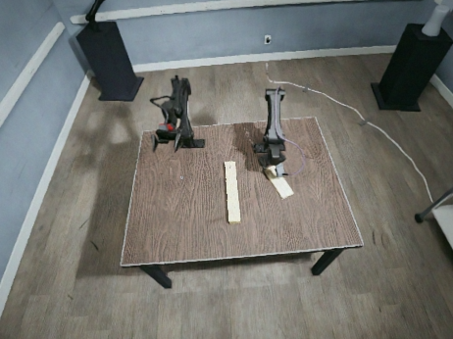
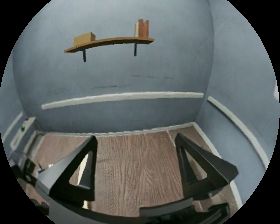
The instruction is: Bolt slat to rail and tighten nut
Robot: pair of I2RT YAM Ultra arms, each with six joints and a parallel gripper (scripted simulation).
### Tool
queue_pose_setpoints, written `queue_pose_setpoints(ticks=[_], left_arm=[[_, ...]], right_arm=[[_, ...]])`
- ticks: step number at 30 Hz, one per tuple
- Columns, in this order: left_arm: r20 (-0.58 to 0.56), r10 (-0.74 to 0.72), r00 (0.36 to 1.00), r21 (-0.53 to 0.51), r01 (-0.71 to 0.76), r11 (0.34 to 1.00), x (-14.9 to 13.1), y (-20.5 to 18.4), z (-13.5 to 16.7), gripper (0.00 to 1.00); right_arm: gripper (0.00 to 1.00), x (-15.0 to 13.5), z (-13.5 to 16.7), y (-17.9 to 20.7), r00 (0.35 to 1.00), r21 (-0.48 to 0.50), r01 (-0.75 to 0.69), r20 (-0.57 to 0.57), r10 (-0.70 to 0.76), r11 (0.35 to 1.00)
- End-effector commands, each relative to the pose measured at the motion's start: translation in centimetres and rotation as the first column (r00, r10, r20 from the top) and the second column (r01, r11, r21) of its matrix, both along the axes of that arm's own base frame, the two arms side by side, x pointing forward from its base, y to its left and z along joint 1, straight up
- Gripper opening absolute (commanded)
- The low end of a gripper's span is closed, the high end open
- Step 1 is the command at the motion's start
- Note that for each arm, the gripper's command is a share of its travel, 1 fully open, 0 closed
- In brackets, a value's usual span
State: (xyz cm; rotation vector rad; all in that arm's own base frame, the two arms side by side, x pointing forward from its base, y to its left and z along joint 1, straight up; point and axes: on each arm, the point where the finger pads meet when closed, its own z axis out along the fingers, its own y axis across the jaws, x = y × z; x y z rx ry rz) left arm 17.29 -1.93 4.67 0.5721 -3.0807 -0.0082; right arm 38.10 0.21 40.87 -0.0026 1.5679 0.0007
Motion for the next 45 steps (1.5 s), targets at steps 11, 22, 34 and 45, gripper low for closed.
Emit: queue_pose_setpoints(ticks=[11, 22, 34, 45], left_arm=[[0.011, -0.005, 1.000, -0.011, 0.006, 1.000, 0.5, -0.4, -1.8, 1.00], [0.010, -0.005, 1.000, -0.011, 0.006, 1.000, 0.4, -0.4, -3.0, 1.00], [0.019, -0.005, 1.000, -0.012, 0.006, 1.000, 0.6, -0.4, -3.6, 1.00], [0.016, -0.003, 1.000, -0.004, 0.003, 1.000, 0.4, -0.2, -3.5, 1.00]], right_arm=[[1.00, 0.0, 0.3, -0.1, 1.000, 0.001, 0.002, 0.009, -0.002, 1.000], [1.00, 0.0, 0.3, -0.1, 1.000, 0.001, 0.002, 0.009, -0.002, 1.000], [1.00, 0.0, 0.3, -0.1, 1.000, 0.001, 0.002, 0.009, -0.002, 1.000], [1.00, 0.0, 0.3, -0.1, 1.000, 0.001, 0.002, 0.009, -0.002, 1.000]])
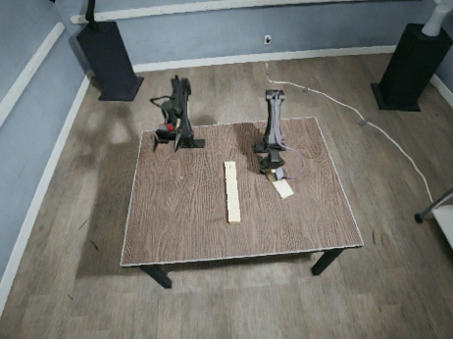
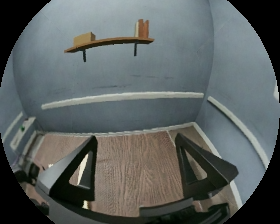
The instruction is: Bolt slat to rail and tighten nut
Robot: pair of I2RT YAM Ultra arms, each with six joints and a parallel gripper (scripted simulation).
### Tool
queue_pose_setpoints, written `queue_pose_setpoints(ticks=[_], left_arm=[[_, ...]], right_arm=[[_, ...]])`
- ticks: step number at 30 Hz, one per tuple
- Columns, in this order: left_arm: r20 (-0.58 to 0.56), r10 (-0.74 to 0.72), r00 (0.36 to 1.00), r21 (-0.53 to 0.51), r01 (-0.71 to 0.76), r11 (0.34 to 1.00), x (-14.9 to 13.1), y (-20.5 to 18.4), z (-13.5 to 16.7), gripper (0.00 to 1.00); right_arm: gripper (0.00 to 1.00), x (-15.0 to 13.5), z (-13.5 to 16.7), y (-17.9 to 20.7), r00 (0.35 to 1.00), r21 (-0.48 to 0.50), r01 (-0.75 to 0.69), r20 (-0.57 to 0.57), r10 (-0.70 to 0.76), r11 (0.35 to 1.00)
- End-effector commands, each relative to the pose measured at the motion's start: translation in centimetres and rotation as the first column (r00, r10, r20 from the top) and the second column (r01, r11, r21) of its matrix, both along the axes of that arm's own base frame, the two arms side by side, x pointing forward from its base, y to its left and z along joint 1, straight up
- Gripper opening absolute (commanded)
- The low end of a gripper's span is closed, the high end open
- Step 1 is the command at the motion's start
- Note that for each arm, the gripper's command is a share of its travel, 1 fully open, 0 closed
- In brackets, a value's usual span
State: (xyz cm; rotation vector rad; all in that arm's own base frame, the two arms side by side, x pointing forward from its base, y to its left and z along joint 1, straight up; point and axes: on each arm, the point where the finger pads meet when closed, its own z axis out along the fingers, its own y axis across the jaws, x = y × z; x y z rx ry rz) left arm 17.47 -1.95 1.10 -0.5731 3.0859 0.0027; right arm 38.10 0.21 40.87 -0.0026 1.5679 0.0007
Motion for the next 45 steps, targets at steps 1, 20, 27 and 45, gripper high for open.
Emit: queue_pose_setpoints(ticks=[1, 20, 27, 45], left_arm=[[0.005, -0.003, 1.000, -0.003, 0.003, 1.000, 0.22, -0.14, 0.07, 1.00], [0.007, 0.000, 1.000, -0.001, 0.000, 1.000, 0.19, -0.02, 0.13, 0.73], [0.007, 0.000, 1.000, -0.001, 0.000, 1.000, 0.19, -0.02, 0.13, 0.72], [0.007, 0.000, 1.000, -0.001, 0.000, 1.000, 0.19, -0.02, 0.22, 0.72]], right_arm=[[1.00, -0.03, 0.30, -0.11, 1.000, 0.001, 0.002, 0.009, -0.002, 1.000], [1.00, -0.03, 0.30, -0.11, 1.000, 0.001, 0.002, 0.009, -0.002, 1.000], [1.00, -0.03, 0.30, -0.11, 1.000, 0.001, 0.002, 0.009, -0.002, 1.000], [1.00, -0.03, 0.30, -0.11, 1.000, 0.001, 0.002, 0.009, -0.002, 1.000]])
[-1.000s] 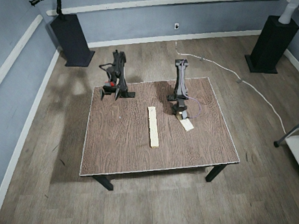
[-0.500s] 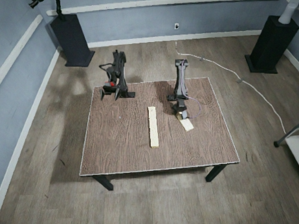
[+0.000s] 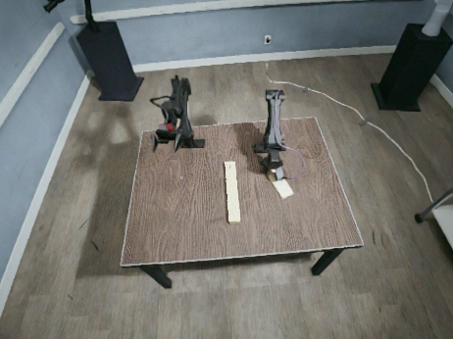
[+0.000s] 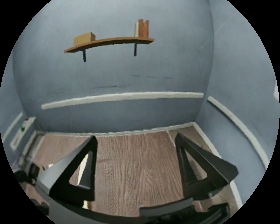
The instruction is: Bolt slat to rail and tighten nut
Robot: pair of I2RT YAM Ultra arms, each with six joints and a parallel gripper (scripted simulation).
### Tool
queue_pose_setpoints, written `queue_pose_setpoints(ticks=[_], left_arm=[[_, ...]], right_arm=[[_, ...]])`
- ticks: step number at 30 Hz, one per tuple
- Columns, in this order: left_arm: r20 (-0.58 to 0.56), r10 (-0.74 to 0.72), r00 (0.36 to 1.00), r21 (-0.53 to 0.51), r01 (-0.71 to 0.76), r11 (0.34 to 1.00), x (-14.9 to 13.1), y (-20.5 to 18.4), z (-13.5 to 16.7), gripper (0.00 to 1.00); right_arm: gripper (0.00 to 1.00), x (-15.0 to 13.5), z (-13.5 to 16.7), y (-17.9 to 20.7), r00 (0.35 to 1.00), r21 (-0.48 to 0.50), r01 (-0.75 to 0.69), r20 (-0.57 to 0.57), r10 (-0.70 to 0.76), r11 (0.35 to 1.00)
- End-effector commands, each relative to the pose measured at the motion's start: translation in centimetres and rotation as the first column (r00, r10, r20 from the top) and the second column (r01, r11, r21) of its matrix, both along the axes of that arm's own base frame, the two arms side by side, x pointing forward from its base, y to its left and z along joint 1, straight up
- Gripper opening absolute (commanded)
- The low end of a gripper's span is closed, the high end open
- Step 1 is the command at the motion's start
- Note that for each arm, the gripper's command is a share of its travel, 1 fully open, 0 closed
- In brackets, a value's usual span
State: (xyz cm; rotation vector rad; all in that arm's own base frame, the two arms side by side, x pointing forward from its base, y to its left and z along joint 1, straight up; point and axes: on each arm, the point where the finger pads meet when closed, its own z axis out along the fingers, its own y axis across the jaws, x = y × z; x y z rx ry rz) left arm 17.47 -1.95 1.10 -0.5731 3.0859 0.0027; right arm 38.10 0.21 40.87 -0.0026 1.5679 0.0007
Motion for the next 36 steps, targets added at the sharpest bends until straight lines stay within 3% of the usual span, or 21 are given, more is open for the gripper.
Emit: queue_pose_setpoints(ticks=[1, 36], left_arm=[[0.007, 0.000, 1.000, -0.001, 0.000, 1.000, 0.2, 0.0, 0.3, 0.72], [0.006, -0.002, 1.000, -0.002, 0.002, 1.000, 0.5, 0.0, 4.4, 0.72]], right_arm=[[1.00, 0.0, 0.3, -0.1, 1.000, 0.001, 0.002, 0.009, -0.002, 1.000], [1.00, 0.0, 0.3, -0.1, 1.000, 0.001, 0.002, 0.009, -0.002, 1.000]])
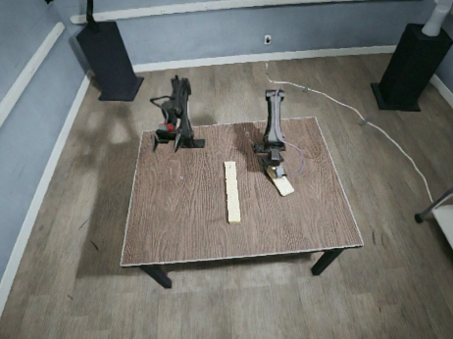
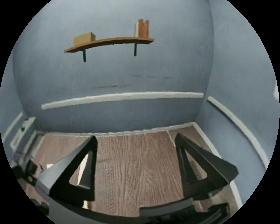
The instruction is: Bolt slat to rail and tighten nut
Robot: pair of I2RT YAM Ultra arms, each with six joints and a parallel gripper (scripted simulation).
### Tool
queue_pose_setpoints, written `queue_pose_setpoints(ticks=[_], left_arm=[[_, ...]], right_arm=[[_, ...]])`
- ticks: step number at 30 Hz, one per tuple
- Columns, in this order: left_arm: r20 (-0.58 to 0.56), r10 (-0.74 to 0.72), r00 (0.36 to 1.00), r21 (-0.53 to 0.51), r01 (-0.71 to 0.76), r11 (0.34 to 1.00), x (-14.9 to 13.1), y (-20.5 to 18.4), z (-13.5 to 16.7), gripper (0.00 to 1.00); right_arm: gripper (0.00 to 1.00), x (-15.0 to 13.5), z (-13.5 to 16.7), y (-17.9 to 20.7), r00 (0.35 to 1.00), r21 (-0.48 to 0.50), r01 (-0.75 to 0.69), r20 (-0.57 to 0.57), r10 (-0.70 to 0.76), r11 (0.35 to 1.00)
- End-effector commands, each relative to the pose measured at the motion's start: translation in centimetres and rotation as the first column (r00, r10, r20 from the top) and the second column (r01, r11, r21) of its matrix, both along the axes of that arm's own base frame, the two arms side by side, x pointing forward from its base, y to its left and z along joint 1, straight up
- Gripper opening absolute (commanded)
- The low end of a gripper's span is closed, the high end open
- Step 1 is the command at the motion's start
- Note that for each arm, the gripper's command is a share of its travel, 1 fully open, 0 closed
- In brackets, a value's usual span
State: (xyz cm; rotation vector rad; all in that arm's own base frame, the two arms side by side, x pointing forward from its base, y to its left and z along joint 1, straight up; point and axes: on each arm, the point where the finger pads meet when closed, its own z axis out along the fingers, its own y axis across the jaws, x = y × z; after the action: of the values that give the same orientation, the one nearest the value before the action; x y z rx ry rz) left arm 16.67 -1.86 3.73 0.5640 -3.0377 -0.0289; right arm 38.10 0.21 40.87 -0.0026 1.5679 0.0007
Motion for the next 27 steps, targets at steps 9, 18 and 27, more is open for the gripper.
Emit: queue_pose_setpoints(ticks=[9, 18, 27], left_arm=[[0.063, -0.002, 0.998, -0.009, 0.002, 1.000, 1.2, -0.1, 3.0, 0.72], [0.062, -0.002, 0.998, -0.010, 0.003, 1.000, 1.1, -0.1, 3.9, 0.72], [0.069, -0.001, 0.998, -0.015, 0.002, 1.000, 1.0, -0.1, 4.8, 0.72]], right_arm=[[1.00, 0.0, 0.3, -0.1, 1.000, 0.001, 0.002, 0.009, -0.002, 1.000], [1.00, 0.0, 0.3, -0.1, 1.000, 0.001, 0.002, 0.009, -0.002, 1.000], [1.00, 0.0, 0.3, -0.1, 1.000, 0.001, 0.002, 0.009, -0.002, 1.000]])
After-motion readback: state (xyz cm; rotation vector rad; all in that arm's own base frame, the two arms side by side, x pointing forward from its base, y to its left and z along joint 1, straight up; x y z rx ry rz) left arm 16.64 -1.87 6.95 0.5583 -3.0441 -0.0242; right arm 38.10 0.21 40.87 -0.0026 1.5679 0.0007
